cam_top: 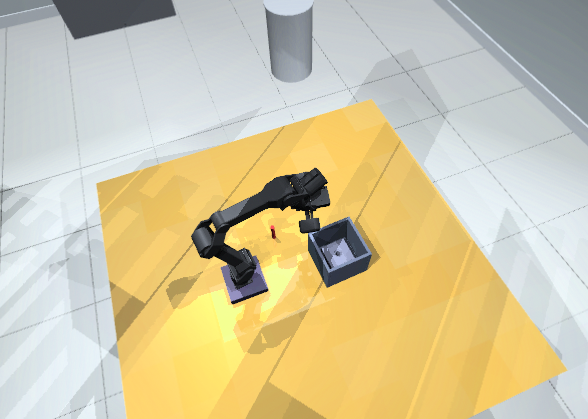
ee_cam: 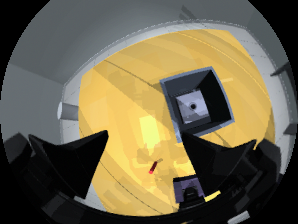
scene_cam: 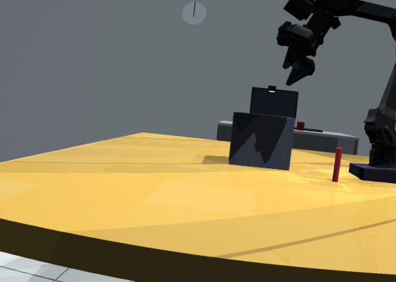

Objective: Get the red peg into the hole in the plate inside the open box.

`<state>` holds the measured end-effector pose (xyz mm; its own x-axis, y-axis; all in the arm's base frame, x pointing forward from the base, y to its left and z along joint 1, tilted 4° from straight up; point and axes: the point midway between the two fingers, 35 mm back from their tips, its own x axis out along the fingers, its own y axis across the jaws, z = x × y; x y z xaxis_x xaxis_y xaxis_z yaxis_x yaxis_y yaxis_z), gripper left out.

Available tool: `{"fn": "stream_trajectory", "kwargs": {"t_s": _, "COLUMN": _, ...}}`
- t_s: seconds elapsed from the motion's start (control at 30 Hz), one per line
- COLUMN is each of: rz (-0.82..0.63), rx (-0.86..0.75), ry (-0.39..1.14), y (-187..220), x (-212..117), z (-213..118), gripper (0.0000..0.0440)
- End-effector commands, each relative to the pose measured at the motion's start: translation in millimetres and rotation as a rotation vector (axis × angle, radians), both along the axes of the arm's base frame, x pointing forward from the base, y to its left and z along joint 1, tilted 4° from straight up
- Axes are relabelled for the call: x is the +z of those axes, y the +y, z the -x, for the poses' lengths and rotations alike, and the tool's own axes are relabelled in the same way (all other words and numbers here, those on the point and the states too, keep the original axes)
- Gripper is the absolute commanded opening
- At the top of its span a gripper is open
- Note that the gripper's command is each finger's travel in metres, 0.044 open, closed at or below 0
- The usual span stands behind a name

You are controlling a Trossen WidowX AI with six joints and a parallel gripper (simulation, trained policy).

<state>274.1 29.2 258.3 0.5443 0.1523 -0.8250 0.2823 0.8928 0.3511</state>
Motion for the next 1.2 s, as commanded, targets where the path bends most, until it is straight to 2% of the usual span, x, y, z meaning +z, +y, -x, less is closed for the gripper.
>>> {"fn": "stream_trajectory", "kwargs": {"t_s": 0.0, "rz": -0.063, "rx": -0.028, "ry": 0.096, "y": 13.3, "x": -16.1, "z": 9.6, "gripper": 0.044}}
{"fn": "stream_trajectory", "kwargs": {"t_s": 0.3, "rz": -0.18, "rx": -0.146, "ry": 0.353, "y": 42.7, "x": -51.2, "z": 38.4, "gripper": 0.044}}
{"fn": "stream_trajectory", "kwargs": {"t_s": 0.63, "rz": -0.216, "rx": -0.31, "ry": 0.591, "y": 62.5, "x": -83.5, "z": 68.4, "gripper": 0.044}}
{"fn": "stream_trajectory", "kwargs": {"t_s": 1.17, "rz": -0.172, "rx": -0.556, "ry": 0.786, "y": 73.6, "x": -131.6, "z": 99.7, "gripper": 0.044}}
